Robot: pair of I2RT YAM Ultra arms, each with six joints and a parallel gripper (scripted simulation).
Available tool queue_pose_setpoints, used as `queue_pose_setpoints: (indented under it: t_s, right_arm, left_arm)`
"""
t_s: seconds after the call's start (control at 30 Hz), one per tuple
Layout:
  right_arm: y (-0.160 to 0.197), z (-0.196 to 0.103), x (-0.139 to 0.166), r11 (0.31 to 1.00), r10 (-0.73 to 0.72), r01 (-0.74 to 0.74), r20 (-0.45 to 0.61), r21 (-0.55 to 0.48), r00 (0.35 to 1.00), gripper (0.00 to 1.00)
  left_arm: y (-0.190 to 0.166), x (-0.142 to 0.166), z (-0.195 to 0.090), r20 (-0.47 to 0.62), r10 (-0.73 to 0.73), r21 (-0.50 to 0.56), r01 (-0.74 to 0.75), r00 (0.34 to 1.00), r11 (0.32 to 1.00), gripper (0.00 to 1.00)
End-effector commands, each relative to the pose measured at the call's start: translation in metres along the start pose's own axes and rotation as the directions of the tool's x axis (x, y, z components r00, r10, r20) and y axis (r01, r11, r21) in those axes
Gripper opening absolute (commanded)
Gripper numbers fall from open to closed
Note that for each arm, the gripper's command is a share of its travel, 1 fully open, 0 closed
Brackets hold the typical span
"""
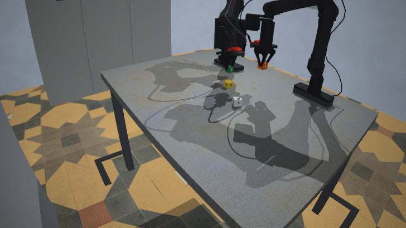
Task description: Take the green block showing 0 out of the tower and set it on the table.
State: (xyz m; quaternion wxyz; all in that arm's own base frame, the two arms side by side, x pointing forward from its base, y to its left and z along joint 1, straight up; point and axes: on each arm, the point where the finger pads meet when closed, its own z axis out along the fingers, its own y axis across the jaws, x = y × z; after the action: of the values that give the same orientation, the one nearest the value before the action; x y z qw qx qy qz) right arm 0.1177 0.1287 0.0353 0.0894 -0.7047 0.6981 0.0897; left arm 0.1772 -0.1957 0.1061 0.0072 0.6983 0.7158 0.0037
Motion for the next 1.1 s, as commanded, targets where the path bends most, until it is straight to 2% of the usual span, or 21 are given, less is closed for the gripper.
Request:
queue_pose_setpoints:
  t_s: [0.0, 1.07]
  right_arm:
    - [-0.002, 0.007, -0.002, 1.000, 0.004, -0.004, 0.016, -0.001, 1.000, 0.27]
    - [-0.001, 0.027, 0.005, 1.000, 0.005, -0.005, 0.016, 0.000, 1.000, 0.27]
  left_arm:
    - [-0.001, 0.000, -0.004, 0.011, 0.000, -0.011, 0.000, 1.000, 1.000, 0.27]
    - [-0.001, 0.000, -0.004, 0.011, 0.000, -0.011, 0.000, 1.000, 1.000, 0.27]
